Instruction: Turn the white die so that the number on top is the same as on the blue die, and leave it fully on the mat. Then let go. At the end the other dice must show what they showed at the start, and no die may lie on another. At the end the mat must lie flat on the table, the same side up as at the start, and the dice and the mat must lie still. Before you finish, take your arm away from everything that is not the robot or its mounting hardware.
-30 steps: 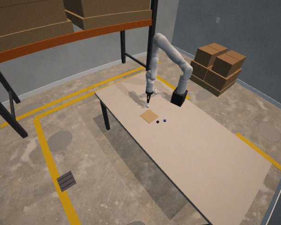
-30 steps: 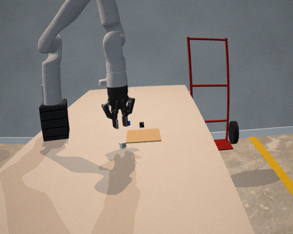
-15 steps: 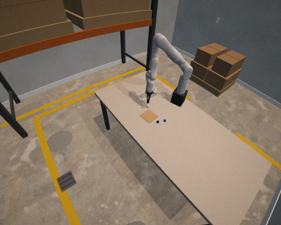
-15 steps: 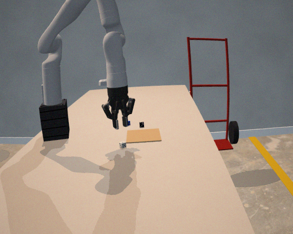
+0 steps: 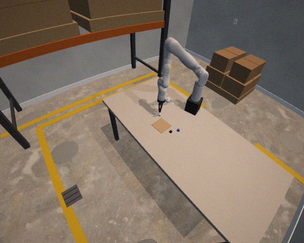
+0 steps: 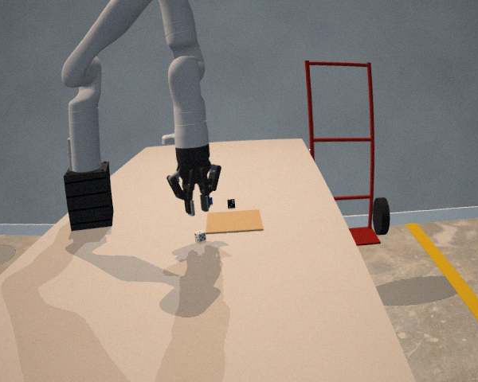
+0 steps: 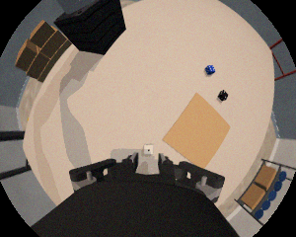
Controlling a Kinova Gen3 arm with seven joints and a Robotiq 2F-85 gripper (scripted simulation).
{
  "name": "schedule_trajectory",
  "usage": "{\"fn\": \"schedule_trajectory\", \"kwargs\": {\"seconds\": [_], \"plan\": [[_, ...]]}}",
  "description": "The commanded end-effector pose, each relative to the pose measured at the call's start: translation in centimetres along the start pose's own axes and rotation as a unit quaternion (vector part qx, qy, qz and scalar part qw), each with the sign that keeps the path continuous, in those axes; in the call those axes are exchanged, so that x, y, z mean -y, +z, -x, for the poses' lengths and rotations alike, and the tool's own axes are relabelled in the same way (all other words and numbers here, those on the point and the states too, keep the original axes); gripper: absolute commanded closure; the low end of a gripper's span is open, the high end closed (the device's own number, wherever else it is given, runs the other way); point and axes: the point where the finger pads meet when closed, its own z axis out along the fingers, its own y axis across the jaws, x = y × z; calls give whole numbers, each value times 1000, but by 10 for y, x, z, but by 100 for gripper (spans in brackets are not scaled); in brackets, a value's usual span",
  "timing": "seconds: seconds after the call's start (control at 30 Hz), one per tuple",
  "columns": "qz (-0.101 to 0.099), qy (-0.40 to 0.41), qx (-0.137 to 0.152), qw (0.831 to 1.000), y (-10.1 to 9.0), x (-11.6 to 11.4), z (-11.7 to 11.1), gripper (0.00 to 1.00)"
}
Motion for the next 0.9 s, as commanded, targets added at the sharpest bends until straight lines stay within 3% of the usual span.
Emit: {"fn": "schedule_trajectory", "kwargs": {"seconds": [0.0,0.87], "plan": [[-1,-1,-2,1000,5,0,-2,65],[-1,-1,-2,1000,37,0,-2,65]]}}
